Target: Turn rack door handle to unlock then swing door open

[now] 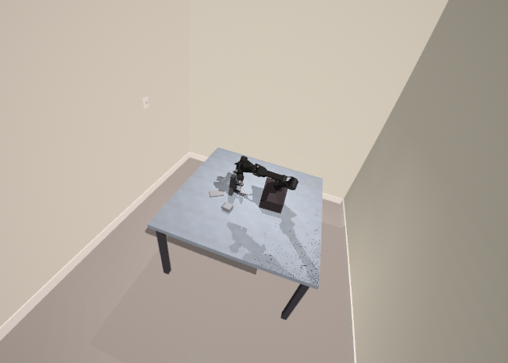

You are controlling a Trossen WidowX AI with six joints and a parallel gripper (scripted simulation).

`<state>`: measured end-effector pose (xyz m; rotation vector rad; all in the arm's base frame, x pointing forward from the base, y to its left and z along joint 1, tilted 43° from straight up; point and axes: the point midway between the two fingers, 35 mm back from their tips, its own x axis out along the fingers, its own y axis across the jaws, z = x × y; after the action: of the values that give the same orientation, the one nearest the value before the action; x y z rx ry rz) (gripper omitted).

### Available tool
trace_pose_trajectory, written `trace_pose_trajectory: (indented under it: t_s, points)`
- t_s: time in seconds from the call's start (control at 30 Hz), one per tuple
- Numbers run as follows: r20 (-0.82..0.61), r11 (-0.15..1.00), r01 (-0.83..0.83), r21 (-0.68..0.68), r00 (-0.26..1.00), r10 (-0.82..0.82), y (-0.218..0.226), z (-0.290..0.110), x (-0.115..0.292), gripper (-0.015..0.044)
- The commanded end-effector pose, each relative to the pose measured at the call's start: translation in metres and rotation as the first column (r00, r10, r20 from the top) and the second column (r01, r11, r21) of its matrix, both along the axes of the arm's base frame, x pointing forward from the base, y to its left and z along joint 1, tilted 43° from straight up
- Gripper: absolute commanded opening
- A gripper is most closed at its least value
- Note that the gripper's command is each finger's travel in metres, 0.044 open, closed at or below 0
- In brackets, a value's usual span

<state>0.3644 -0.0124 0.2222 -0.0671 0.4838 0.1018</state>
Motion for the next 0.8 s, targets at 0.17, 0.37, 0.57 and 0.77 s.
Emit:
trace_pose_trajectory:
  t_s: [0.17,0.37,0.57,0.77]
  points:
    - [-0.231,0.997,-0.062,0.043,0.970,0.070,-0.005,-0.044,0.007,0.0285]
    - [-0.364,0.991,-0.090,0.096,0.924,0.119,-0.008,-0.071,0.006,0.0285]
    - [-0.479,0.980,-0.104,0.167,0.861,0.173,-0.010,-0.095,0.003,0.0285]
    - [-0.574,0.963,-0.103,0.250,0.785,0.233,-0.011,-0.116,-0.003,0.0285]
